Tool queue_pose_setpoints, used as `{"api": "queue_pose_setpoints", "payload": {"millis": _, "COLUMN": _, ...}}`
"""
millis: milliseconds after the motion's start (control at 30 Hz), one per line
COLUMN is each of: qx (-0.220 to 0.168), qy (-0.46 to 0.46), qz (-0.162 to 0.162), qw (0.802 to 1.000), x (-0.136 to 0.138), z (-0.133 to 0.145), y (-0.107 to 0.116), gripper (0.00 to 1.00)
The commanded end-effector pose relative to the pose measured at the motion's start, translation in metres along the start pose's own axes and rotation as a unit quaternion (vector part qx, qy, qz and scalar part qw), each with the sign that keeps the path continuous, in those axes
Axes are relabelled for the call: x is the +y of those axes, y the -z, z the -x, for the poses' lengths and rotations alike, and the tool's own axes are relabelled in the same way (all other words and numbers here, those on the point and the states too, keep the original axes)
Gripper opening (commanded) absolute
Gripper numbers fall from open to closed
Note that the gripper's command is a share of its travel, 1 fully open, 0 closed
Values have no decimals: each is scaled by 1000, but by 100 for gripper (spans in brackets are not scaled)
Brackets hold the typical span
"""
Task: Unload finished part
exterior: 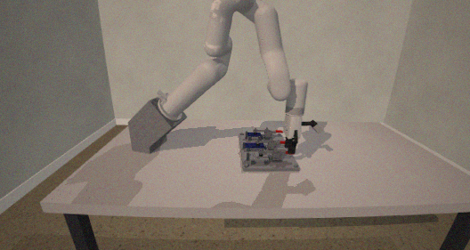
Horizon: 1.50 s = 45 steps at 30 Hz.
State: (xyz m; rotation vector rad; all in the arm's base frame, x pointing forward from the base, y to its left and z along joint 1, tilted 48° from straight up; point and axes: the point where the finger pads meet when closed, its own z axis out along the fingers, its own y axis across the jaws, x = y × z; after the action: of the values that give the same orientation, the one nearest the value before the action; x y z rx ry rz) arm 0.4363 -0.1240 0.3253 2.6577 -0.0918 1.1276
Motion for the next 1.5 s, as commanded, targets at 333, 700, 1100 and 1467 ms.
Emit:
{"api": "queue_pose_setpoints", "payload": {"millis": 333, "qx": 2, "qy": 0, "qz": 0, "qw": 1000, "x": 0, "z": -2, "y": -17, "gripper": 47}}
{"api": "queue_pose_setpoints", "payload": {"millis": 700, "qx": 2, "qy": 0, "qz": 0, "qw": 1000, "x": 0, "z": -3, "y": -27, "gripper": 47}}
{"api": "queue_pose_setpoints", "payload": {"millis": 1100, "qx": 2, "qy": 0, "qz": 0, "qw": 1000, "x": 0, "z": -3, "y": -27, "gripper": 47}}
{"api": "queue_pose_setpoints", "payload": {"millis": 1467, "qx": 2, "qy": 0, "qz": 0, "qw": 1000, "x": 0, "z": -3, "y": -27, "gripper": 0}}
